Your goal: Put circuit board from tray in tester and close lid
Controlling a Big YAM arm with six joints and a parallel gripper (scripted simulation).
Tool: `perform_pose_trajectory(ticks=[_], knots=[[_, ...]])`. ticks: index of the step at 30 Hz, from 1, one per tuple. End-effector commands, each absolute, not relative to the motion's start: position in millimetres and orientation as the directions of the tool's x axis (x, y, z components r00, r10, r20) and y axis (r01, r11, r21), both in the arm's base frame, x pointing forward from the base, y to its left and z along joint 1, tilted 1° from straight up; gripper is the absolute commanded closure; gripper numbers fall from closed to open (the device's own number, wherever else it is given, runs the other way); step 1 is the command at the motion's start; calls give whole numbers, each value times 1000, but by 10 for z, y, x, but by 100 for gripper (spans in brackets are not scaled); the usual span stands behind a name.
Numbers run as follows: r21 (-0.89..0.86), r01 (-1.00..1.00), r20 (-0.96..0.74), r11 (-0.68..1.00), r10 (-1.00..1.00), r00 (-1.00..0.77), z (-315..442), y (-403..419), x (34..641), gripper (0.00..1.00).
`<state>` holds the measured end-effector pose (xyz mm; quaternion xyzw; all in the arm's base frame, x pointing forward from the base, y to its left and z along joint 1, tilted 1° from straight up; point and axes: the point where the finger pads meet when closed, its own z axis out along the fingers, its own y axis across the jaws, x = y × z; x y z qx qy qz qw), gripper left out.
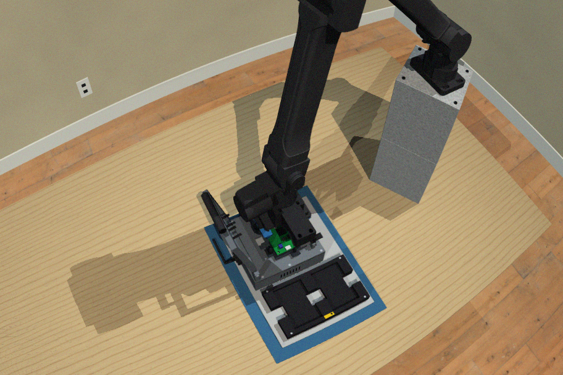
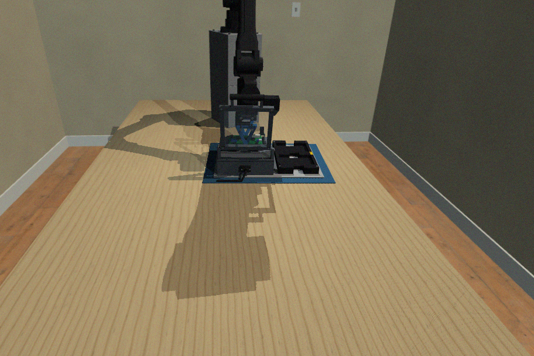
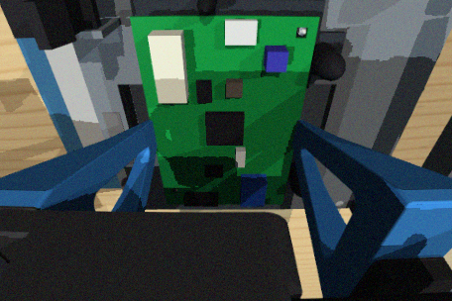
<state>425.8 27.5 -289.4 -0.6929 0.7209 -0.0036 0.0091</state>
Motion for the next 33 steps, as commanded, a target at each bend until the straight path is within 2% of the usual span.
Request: perform_pose_trajectory(ticks=[1,33], knots=[[-33,-999,-15,30,-999,-29,-2948,325,4323,28],[-33,-999,-15,30,-999,-29,-2955,323,4332,28]])
